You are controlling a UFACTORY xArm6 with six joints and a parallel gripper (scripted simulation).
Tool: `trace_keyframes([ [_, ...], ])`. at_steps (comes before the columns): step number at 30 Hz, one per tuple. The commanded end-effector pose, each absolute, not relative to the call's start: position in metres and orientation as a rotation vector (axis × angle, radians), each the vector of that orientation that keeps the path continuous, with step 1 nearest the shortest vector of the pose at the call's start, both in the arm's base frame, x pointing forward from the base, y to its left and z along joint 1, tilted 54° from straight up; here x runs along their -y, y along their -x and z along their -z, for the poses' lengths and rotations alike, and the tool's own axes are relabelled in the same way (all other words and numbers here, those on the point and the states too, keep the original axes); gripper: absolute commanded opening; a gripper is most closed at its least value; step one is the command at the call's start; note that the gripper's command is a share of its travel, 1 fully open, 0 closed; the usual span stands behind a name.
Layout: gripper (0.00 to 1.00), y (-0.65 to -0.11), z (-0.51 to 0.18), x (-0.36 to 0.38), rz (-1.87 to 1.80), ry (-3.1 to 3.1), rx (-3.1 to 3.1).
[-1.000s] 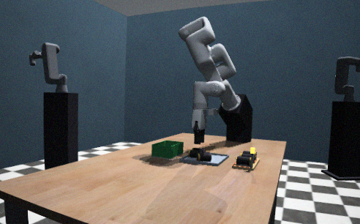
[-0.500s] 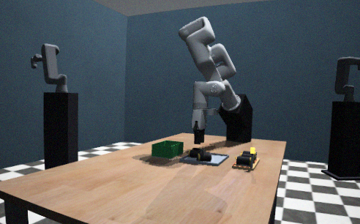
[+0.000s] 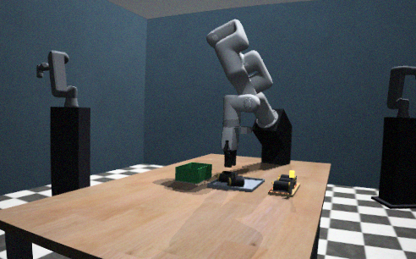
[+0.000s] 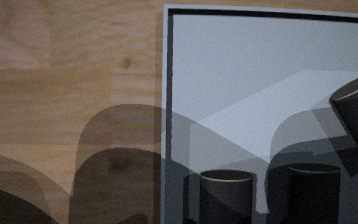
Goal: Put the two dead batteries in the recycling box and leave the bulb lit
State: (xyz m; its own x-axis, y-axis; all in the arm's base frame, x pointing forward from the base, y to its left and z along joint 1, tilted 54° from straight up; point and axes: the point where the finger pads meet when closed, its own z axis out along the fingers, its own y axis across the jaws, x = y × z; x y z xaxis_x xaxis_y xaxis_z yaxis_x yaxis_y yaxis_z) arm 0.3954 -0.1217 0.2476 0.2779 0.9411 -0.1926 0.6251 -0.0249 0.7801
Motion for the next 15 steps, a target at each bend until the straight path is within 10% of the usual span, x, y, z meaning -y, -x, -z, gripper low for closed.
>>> trace_keyframes([
  [1,0.51,-0.398,-0.246,0.123,-0.493,-1.737,-1.433],
  [15,0.51,-0.410,-0.237,0.129,-0.493,-1.737,-1.433],
])
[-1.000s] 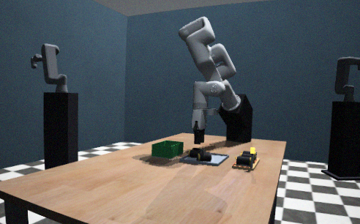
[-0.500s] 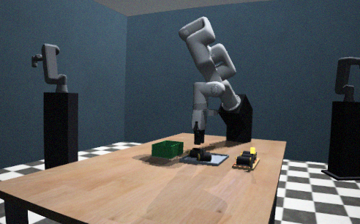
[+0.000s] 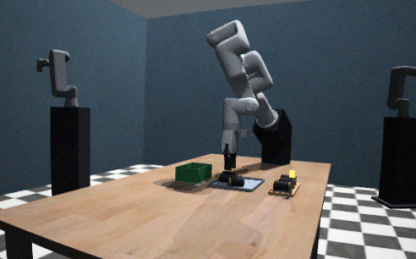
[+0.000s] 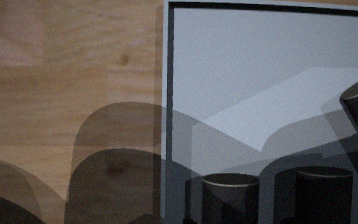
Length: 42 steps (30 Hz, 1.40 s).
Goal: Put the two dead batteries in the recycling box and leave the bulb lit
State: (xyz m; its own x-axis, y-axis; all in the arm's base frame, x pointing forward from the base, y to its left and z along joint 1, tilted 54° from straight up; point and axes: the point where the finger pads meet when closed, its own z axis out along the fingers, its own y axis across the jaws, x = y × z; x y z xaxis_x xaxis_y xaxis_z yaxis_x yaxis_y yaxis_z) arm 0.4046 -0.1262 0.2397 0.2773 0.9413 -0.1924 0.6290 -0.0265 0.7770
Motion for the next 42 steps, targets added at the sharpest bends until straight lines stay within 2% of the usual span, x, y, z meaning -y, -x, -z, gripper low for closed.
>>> trace_keyframes([
  [1,0.51,-0.411,-0.235,0.129,-0.493,-1.737,-1.433],
  [37,0.51,-0.426,-0.223,0.136,-0.493,-1.737,-1.433],
  [38,0.28,-0.426,-0.223,0.136,-0.493,-1.737,-1.433],
  [42,0.28,-0.426,-0.223,0.136,-0.493,-1.737,-1.433],
])
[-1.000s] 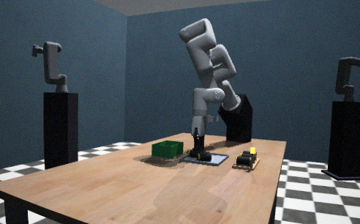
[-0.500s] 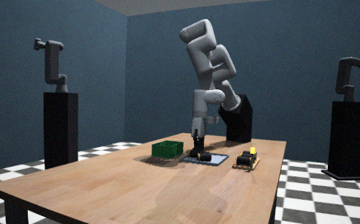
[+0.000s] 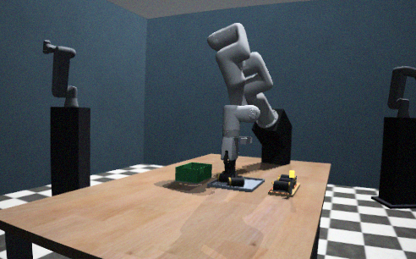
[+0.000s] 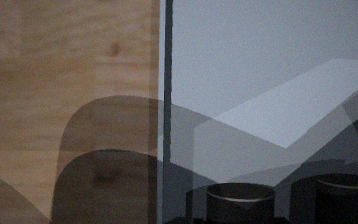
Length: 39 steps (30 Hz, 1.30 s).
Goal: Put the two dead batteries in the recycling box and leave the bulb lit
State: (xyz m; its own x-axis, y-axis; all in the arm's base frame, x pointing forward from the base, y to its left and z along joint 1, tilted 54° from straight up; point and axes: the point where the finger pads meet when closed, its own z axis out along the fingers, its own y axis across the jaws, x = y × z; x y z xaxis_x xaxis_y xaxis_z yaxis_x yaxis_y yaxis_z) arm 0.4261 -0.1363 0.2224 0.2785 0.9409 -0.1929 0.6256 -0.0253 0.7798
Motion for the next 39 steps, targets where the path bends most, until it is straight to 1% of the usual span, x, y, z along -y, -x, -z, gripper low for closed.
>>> trace_keyframes([
  [1,0.28,-0.4264,-0.2229,0.1363,-0.493,-1.737,-1.433],
  [39,0.28,-0.4201,-0.2280,0.1334,-0.493,-1.737,-1.433],
])
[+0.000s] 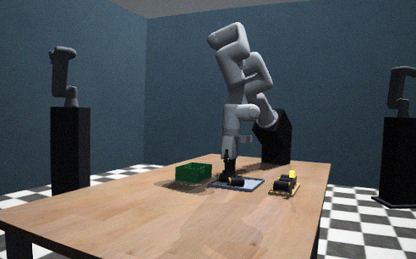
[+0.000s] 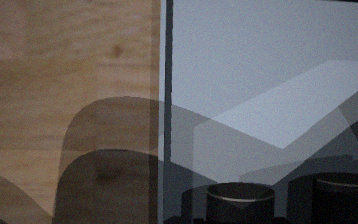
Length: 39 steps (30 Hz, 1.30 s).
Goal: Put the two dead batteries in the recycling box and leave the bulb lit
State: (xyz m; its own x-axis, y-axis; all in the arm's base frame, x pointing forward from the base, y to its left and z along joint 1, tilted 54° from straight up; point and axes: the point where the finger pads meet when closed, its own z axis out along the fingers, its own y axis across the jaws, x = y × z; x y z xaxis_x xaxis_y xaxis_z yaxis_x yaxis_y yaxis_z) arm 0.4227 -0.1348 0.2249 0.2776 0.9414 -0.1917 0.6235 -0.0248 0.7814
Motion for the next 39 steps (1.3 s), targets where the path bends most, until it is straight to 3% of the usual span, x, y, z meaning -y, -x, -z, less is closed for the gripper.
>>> trace_keyframes([
  [1,0.28,-0.419,-0.229,0.133,-0.493,-1.737,-1.433],
  [39,0.28,-0.394,-0.250,0.121,-0.493,-1.737,-1.433],
])
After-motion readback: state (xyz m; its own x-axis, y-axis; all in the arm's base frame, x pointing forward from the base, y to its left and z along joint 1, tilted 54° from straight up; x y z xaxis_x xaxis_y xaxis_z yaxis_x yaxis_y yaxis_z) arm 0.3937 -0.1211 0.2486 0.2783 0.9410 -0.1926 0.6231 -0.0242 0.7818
